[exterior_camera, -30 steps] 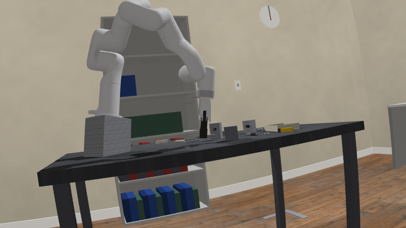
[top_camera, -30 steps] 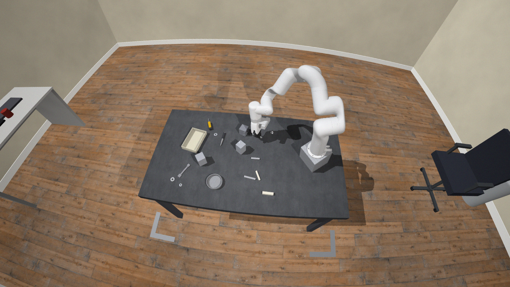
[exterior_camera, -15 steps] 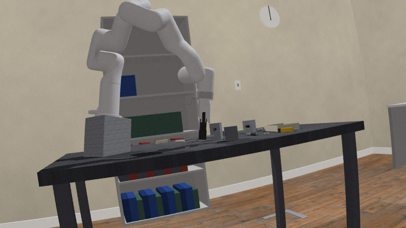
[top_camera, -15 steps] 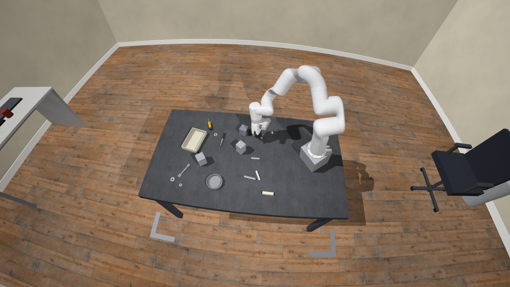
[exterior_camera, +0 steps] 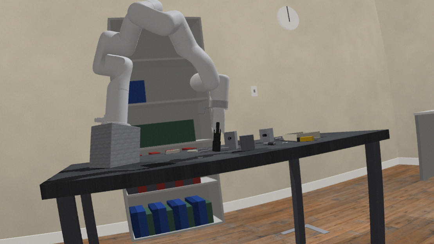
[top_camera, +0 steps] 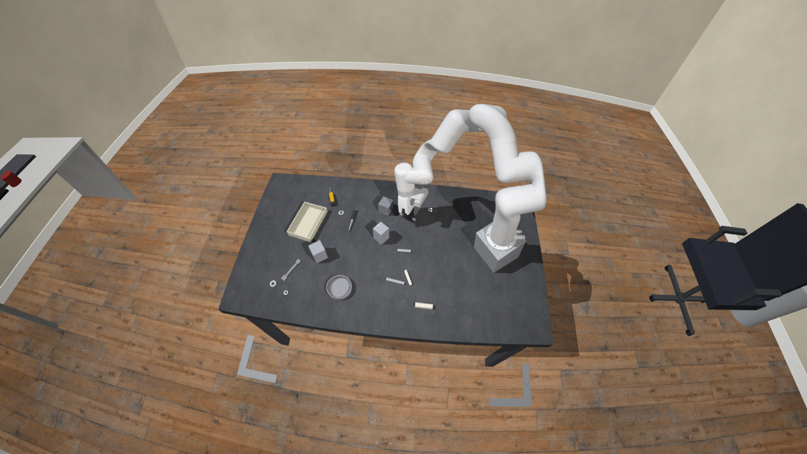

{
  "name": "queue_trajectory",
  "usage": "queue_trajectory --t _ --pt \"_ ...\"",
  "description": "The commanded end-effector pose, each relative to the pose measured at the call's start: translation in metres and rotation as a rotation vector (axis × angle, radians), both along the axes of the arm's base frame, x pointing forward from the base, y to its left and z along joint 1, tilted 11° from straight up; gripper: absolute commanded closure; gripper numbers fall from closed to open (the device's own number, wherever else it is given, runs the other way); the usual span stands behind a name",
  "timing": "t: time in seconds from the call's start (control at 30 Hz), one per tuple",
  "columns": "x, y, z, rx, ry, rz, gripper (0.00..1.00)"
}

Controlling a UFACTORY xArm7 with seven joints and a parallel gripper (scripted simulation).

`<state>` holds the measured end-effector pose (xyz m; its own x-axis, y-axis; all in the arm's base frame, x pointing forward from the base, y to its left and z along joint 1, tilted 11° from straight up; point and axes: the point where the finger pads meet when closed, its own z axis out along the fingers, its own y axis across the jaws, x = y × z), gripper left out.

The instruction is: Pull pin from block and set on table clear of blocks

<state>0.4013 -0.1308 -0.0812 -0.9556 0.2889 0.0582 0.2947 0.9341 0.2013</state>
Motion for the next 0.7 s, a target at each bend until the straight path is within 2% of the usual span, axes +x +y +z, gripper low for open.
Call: queue_trajectory --t 0.0,0.67 --pt "0.0012 -0.0005 -0.0014 -0.002 -0.003 0.000 1.00" --pt "0.0019 -0.0001 -0.0069 -0.001 -0.003 -0.001 1.00"
